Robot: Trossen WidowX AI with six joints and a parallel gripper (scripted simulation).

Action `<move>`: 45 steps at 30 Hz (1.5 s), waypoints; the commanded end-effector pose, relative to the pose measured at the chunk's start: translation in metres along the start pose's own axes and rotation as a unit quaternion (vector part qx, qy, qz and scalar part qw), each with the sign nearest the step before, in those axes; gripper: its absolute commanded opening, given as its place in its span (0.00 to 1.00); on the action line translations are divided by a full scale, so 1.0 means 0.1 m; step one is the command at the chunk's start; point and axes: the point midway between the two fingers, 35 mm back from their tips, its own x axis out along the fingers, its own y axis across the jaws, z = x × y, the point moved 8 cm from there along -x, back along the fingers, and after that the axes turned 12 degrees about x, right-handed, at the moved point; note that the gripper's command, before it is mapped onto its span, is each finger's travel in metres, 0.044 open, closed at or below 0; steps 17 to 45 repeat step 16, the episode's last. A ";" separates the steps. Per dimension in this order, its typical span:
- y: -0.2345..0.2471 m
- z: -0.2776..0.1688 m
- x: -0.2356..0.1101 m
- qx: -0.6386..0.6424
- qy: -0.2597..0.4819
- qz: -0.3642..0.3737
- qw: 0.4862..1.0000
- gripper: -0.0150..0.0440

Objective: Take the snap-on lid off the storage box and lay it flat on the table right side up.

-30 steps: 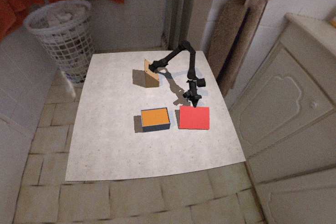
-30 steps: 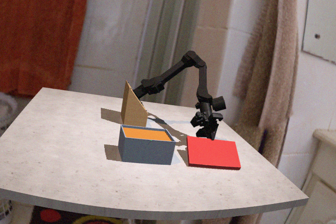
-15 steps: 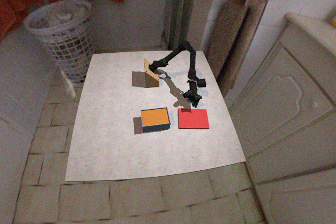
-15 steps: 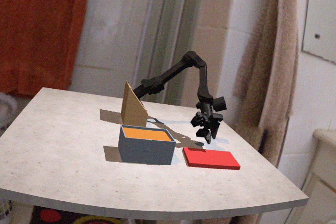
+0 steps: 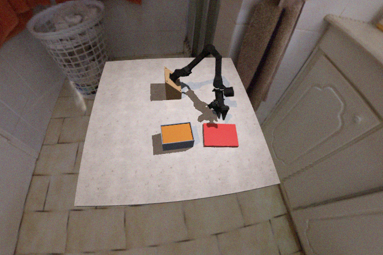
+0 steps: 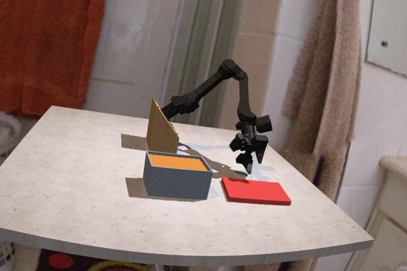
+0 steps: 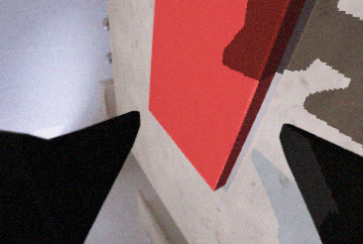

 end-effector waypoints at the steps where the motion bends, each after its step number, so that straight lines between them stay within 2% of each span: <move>1: -0.07 0.04 -0.07 0.001 -0.005 0.000 1.000 1.00; 16: -0.26 0.08 -0.29 0.002 -0.005 -0.001 1.000 1.00; 45: -0.26 0.08 -0.29 0.002 -0.005 -0.001 1.000 1.00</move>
